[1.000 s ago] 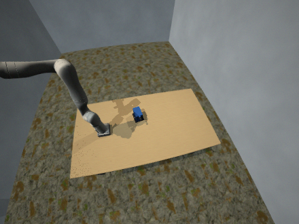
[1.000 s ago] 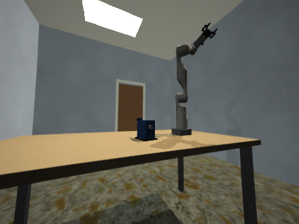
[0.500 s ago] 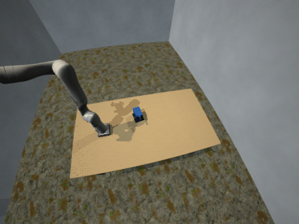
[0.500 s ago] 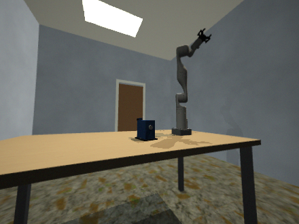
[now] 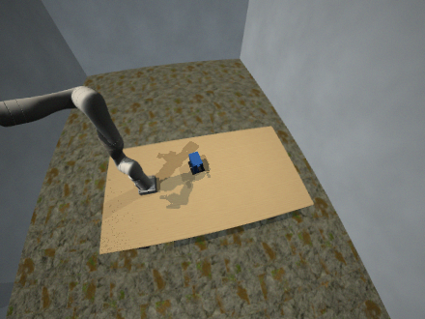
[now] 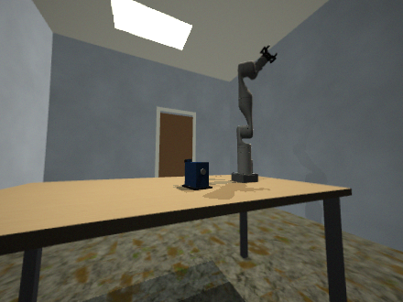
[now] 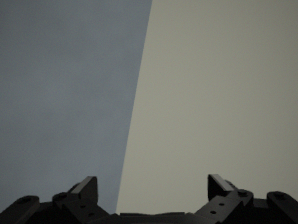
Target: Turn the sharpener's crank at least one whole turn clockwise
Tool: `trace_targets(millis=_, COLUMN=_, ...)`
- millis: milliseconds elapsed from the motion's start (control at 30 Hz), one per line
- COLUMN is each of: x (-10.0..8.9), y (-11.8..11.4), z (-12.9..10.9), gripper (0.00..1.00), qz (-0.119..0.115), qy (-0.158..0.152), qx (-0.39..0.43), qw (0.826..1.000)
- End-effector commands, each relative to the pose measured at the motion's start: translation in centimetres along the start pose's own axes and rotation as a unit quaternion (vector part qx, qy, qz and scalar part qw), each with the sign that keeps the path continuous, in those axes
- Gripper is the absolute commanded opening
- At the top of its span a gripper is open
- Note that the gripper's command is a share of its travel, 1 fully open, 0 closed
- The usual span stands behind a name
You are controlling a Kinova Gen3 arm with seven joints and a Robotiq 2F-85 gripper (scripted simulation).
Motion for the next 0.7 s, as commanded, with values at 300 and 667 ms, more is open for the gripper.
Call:
trace_targets(millis=300, x=-1.0, y=0.4, z=-3.2, gripper=1.0, qz=0.001, qy=0.039, qx=0.018, qw=0.999)
trace_targets(millis=667, x=-2.2, y=0.9, z=-6.3, gripper=1.0, qz=0.002, qy=0.079, qx=0.036, qw=0.996)
Point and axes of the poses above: the point where the finger pads meet when closed, its own x axis out along the fingers, its own y axis across the jaws, z = x × y, the point moved 9 cm from there along -x, back along the fingers, and after that the axes turned 4 degrees about x, right-handed, at the moved point
